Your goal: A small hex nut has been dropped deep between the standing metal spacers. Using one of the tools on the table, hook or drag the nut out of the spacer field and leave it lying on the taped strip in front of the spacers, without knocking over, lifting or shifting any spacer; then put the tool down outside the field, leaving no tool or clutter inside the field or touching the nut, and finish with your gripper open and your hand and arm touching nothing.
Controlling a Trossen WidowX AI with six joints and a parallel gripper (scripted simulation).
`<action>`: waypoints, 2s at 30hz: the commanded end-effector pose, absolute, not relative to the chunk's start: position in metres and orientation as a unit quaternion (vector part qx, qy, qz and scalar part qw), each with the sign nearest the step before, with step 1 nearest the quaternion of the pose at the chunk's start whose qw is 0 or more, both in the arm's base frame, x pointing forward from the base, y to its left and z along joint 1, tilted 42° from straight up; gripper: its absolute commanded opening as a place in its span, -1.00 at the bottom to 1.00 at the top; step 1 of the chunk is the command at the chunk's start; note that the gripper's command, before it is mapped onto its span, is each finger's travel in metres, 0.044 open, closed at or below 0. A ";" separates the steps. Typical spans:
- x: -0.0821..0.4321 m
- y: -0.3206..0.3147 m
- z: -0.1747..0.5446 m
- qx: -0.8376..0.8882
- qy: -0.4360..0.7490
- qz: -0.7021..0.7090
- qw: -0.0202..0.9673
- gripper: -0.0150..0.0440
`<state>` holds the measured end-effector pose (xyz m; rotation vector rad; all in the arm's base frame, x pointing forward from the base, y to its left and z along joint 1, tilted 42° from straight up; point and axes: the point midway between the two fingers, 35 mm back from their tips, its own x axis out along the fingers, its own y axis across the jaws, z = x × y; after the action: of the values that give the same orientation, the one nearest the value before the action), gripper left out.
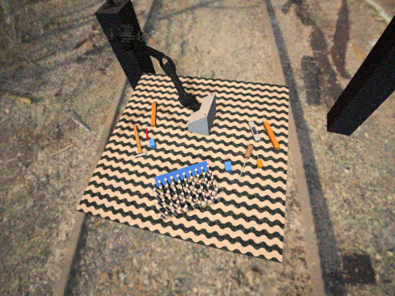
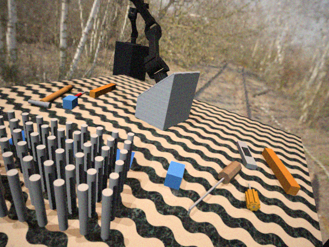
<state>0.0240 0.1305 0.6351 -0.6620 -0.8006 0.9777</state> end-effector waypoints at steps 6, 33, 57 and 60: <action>0.080 0.135 0.619 -0.297 -0.326 0.436 0.784 1.00; 0.430 0.082 0.358 -0.179 0.011 0.209 0.961 1.00; 0.428 -0.011 0.062 -0.161 0.252 -0.009 0.954 1.00; 0.428 -0.011 0.062 -0.161 0.252 -0.009 0.954 1.00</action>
<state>0.4299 -0.0095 0.0649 -0.3321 0.5069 -0.0096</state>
